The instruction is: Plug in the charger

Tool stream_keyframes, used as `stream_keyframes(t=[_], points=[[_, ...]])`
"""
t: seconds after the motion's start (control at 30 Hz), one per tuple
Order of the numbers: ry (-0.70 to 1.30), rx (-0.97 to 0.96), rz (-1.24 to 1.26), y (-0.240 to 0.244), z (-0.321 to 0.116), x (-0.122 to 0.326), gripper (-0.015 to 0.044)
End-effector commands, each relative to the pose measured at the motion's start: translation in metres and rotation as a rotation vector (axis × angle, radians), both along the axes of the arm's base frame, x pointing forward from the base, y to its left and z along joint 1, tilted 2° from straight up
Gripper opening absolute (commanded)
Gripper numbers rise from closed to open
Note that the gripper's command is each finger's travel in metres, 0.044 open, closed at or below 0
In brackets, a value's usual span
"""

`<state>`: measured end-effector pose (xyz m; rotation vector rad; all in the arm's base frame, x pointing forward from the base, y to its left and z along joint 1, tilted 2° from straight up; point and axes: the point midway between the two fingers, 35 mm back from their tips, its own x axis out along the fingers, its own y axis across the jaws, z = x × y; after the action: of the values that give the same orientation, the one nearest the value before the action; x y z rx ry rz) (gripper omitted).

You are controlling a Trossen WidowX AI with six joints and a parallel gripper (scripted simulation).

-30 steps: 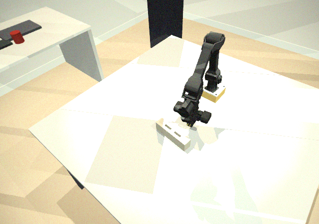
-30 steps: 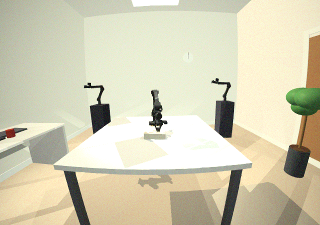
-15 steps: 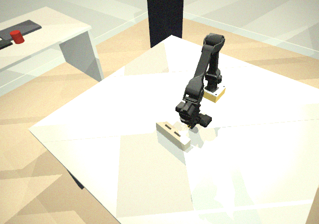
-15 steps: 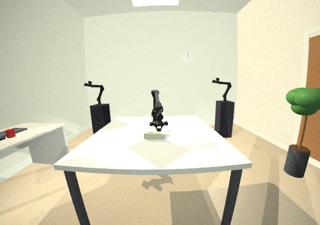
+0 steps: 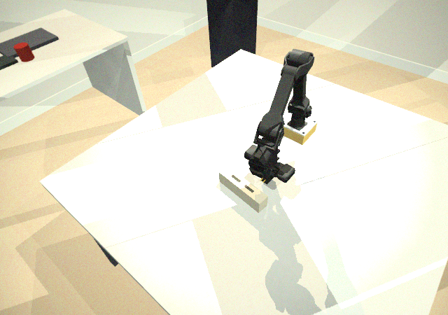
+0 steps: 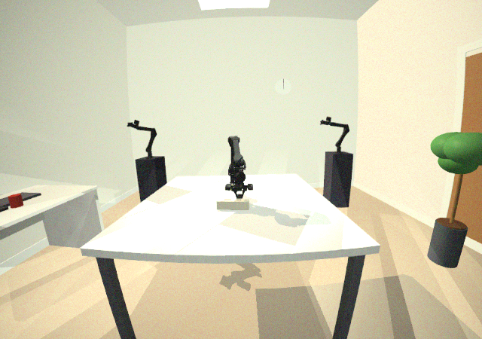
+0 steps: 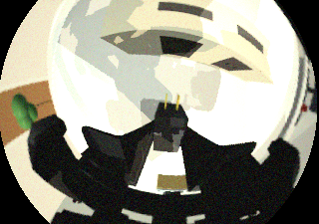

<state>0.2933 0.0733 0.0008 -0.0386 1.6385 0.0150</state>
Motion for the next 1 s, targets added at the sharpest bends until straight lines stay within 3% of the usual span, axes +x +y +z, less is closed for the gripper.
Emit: stream_keyframes(t=[0.0, 0.97], points=[[0.000, 0.002, -0.012, 0.001, 0.001, 0.005, 0.0000], [-0.001, 0.001, -0.063, 0.002, -0.001, 0.036, 0.0000]])
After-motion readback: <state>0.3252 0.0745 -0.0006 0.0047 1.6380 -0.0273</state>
